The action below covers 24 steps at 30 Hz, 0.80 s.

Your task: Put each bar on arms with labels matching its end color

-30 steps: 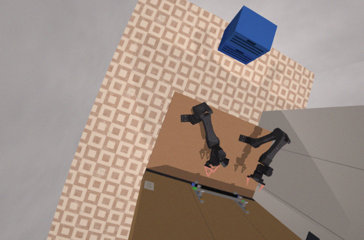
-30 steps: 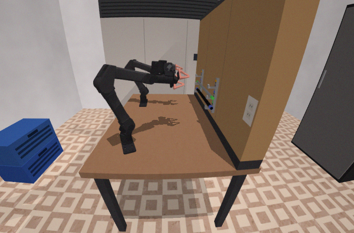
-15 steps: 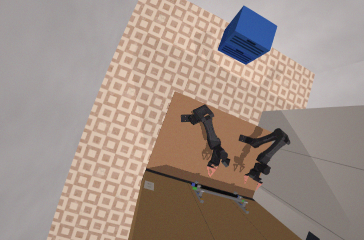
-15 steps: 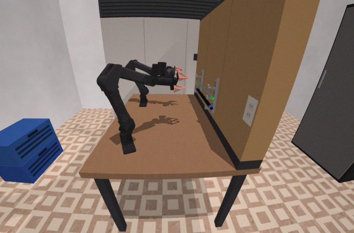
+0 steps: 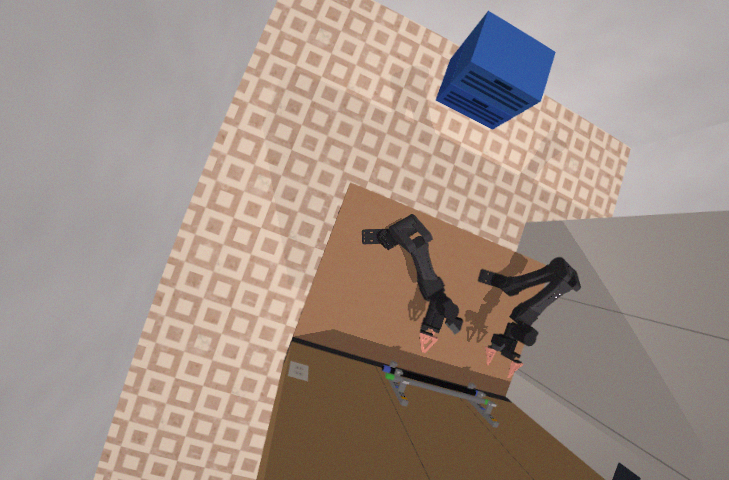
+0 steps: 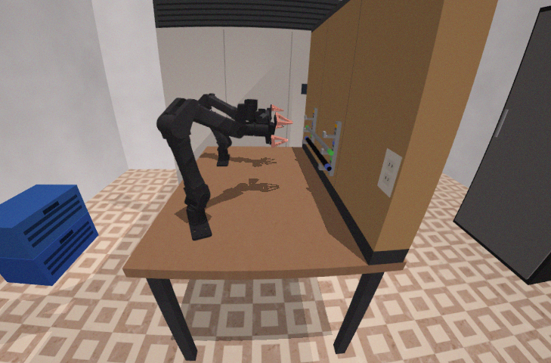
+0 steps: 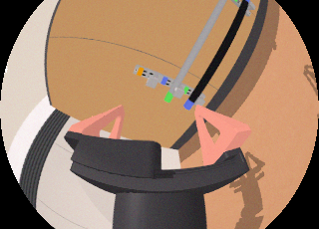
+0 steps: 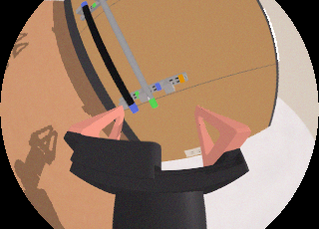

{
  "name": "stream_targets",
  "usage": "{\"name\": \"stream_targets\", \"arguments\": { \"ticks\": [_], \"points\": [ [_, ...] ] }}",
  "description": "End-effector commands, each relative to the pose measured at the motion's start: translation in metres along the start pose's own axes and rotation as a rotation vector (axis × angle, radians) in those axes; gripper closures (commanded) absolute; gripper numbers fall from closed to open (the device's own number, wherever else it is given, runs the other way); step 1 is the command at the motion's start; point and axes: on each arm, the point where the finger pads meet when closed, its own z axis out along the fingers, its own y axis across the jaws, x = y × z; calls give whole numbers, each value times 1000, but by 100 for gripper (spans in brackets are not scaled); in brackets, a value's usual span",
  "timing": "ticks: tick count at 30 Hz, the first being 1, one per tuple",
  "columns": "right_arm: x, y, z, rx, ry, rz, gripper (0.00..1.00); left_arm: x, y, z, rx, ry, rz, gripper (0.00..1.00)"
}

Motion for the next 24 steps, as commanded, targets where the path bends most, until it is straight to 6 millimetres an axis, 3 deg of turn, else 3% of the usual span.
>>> {"name": "stream_targets", "arguments": {
  "ticks": [1,24],
  "points": [
    [-1,4,0,24,13,-52,0,-5,4,-1,-35,-8,45,0],
    [-8,33,6,76,63,-302,0,-12,-26,-4,-30,-13,300,0]
  ]
}}
